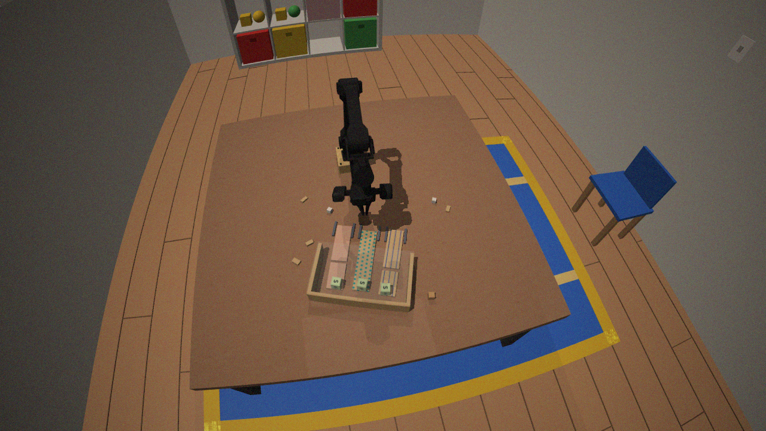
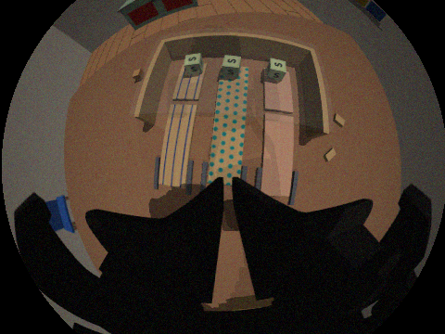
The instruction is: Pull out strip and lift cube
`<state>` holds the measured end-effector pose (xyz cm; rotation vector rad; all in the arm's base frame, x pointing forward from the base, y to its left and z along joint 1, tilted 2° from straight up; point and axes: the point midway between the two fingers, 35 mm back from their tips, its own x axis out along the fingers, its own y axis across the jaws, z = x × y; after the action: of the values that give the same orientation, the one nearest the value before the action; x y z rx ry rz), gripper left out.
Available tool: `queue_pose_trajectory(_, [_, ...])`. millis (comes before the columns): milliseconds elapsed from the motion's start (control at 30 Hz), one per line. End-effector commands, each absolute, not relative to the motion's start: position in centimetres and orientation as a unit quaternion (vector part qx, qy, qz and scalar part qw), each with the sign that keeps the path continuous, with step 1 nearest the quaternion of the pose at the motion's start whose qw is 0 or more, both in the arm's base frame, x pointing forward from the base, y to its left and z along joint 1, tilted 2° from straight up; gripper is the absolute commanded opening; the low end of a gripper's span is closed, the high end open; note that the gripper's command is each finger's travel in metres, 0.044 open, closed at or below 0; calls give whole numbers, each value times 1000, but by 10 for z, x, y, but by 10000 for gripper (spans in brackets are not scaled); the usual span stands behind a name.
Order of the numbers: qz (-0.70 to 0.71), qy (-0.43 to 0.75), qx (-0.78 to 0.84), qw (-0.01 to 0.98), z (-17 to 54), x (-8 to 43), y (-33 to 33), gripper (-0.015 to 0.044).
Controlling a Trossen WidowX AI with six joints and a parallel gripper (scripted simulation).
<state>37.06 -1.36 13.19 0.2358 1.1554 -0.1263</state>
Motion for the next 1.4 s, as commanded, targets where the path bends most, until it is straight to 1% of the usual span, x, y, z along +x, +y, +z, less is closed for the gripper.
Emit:
queue_pose_trajectory(0, [-83, 612, 123, 777, 110, 385, -10, 0])
queue_pose_trajectory(133, [-105, 670, 131, 723, 87, 395, -6, 0])
queue_pose_trajectory(200, [-109, 680, 131, 713, 83, 397, -5, 0])
queue_pose_trajectory(1367, [-109, 680, 131, 713, 33, 399, -4, 0])
